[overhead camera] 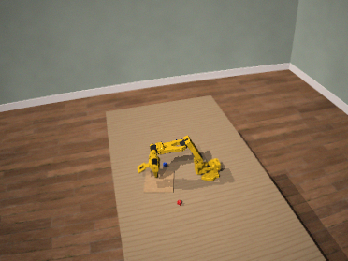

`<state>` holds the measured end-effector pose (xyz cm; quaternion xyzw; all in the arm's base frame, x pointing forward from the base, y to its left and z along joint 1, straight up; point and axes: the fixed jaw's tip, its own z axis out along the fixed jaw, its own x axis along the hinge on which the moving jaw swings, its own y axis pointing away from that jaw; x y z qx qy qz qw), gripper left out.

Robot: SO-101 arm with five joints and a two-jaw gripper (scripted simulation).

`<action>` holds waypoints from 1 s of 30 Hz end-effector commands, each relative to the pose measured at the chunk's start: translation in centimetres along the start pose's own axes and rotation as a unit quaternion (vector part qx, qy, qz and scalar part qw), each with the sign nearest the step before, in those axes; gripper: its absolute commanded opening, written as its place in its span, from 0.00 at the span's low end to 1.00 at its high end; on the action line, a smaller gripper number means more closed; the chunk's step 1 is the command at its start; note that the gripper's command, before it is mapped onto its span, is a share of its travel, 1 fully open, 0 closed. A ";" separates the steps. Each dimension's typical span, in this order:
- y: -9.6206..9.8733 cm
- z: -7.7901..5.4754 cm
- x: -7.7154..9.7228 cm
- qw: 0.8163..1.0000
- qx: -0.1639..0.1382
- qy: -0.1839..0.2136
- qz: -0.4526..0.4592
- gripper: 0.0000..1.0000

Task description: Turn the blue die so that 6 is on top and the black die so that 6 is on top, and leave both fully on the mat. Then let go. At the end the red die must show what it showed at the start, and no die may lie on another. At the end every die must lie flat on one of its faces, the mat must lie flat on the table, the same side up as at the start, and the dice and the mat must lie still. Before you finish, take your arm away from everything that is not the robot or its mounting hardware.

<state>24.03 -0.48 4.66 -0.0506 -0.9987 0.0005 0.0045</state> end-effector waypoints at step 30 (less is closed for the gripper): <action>-0.1 -0.3 -0.7 0.999 -0.002 -0.038 0.003 0.00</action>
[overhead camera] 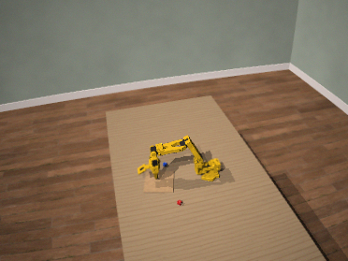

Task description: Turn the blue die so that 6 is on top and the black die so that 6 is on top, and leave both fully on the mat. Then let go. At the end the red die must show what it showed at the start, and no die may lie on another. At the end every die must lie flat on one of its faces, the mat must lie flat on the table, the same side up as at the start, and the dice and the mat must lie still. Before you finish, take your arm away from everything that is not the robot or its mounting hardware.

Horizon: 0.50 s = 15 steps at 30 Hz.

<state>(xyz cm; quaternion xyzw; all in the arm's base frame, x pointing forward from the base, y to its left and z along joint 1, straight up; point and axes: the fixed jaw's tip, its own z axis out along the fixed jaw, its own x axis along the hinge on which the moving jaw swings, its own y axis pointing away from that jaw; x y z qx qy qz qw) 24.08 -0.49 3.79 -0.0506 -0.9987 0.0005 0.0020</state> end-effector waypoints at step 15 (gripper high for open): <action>-0.1 -0.7 -0.7 0.999 -0.002 -0.035 0.003 0.00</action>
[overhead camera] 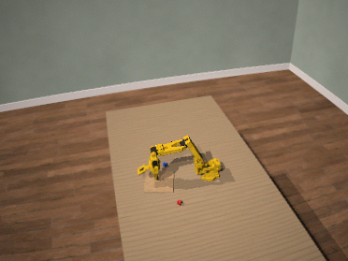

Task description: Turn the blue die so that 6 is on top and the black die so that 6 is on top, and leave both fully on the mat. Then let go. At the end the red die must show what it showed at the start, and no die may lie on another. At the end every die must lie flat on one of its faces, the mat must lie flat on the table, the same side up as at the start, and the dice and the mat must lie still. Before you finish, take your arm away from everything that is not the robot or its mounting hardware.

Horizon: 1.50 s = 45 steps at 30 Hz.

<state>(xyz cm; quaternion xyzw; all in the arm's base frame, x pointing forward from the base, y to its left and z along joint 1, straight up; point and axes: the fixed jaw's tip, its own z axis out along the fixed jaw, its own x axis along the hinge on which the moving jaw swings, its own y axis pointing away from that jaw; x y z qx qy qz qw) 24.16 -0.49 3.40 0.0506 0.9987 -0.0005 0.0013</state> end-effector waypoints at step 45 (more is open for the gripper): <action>-0.1 0.6 -0.7 0.999 -0.002 -0.032 0.003 0.00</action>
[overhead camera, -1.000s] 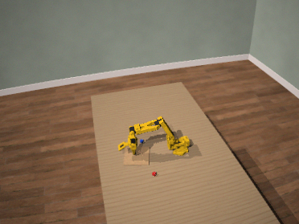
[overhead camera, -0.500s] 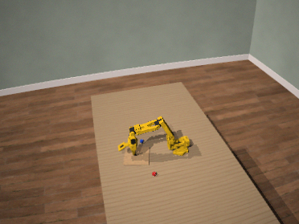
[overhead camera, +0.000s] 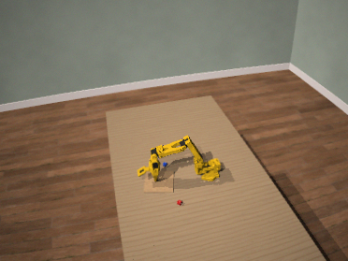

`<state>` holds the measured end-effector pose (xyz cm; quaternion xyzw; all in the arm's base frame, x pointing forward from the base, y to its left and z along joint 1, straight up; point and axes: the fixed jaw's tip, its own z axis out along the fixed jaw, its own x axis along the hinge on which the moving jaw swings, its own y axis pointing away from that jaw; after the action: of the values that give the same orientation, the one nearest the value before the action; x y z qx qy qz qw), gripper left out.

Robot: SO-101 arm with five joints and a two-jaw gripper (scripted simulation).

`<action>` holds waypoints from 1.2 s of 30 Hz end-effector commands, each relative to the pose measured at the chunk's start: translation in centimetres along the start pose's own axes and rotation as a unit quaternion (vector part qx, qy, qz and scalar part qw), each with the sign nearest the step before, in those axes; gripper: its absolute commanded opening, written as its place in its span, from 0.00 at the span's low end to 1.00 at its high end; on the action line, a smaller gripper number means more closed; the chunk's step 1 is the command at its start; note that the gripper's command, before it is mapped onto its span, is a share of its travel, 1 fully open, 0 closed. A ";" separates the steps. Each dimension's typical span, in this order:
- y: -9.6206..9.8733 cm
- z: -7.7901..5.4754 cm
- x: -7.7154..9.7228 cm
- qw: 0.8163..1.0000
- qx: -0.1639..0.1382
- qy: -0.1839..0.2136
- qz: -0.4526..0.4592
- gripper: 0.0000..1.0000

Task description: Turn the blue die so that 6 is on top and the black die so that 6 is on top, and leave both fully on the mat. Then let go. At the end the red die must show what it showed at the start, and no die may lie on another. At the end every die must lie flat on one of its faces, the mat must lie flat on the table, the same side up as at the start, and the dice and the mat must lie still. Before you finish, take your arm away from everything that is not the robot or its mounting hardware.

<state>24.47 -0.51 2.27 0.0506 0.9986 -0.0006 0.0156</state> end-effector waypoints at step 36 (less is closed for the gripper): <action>-0.1 0.2 -0.4 1.000 -0.001 -0.018 0.003 0.00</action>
<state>24.53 -0.51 1.55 0.0506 0.9986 -0.0006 0.0169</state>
